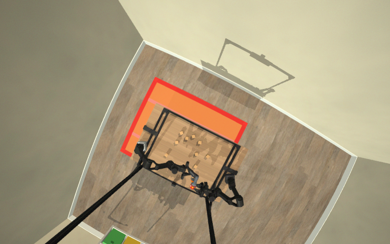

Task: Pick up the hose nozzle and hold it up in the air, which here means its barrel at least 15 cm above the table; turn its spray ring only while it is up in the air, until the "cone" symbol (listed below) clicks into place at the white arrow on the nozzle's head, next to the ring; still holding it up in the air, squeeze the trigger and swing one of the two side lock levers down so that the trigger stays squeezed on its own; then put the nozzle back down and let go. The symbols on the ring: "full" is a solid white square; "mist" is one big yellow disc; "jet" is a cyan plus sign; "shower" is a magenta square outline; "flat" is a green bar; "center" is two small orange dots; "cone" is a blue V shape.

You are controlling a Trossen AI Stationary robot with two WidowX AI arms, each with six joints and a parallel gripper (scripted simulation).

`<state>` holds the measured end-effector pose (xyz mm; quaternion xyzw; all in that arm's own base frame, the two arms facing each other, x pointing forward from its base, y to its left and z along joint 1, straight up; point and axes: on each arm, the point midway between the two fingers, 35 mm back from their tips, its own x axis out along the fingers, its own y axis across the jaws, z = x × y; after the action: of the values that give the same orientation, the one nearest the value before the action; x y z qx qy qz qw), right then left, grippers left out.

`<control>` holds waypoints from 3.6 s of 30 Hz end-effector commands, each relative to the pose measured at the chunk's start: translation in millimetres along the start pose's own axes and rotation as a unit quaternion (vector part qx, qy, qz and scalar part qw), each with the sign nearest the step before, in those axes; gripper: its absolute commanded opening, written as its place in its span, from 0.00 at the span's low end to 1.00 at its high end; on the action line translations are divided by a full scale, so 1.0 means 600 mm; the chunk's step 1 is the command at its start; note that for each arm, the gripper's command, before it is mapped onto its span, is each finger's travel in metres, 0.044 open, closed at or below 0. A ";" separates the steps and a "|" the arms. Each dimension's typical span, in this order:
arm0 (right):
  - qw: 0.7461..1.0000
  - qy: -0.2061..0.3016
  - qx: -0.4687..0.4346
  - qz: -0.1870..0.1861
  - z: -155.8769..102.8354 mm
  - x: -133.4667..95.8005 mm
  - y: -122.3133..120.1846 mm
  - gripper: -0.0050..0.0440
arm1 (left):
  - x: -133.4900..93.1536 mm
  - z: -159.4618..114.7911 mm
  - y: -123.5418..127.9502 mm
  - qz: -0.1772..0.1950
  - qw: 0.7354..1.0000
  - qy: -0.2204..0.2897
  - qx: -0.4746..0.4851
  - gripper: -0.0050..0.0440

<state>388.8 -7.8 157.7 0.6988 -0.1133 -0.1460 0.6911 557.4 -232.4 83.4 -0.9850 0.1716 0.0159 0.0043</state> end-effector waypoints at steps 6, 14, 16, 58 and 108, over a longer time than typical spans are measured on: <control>1.000 0.001 -0.001 0.004 -0.001 0.027 0.003 0.92 | 0.003 -0.013 0.001 0.000 1.000 0.012 -0.001 0.10; 1.000 0.001 -0.001 0.006 0.000 0.046 0.004 0.92 | 0.003 -0.013 0.001 0.000 1.000 0.012 -0.001 0.10; 1.000 0.001 -0.001 0.007 0.001 0.051 0.004 0.92 | 0.003 -0.013 0.001 0.000 1.000 0.012 -0.001 0.10; 1.000 0.001 0.000 0.011 0.002 0.071 0.003 0.47 | 0.003 -0.013 0.001 0.000 1.000 0.012 -0.001 0.10; 0.927 -0.015 0.015 -0.373 -0.009 0.078 0.004 0.10 | 0.003 -0.013 0.001 0.000 1.000 0.012 -0.001 0.10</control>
<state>433.0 -19.6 158.4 0.7002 0.1247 -0.3839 0.5889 555.6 -237.3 83.7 -0.9834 0.1807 0.0154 0.0042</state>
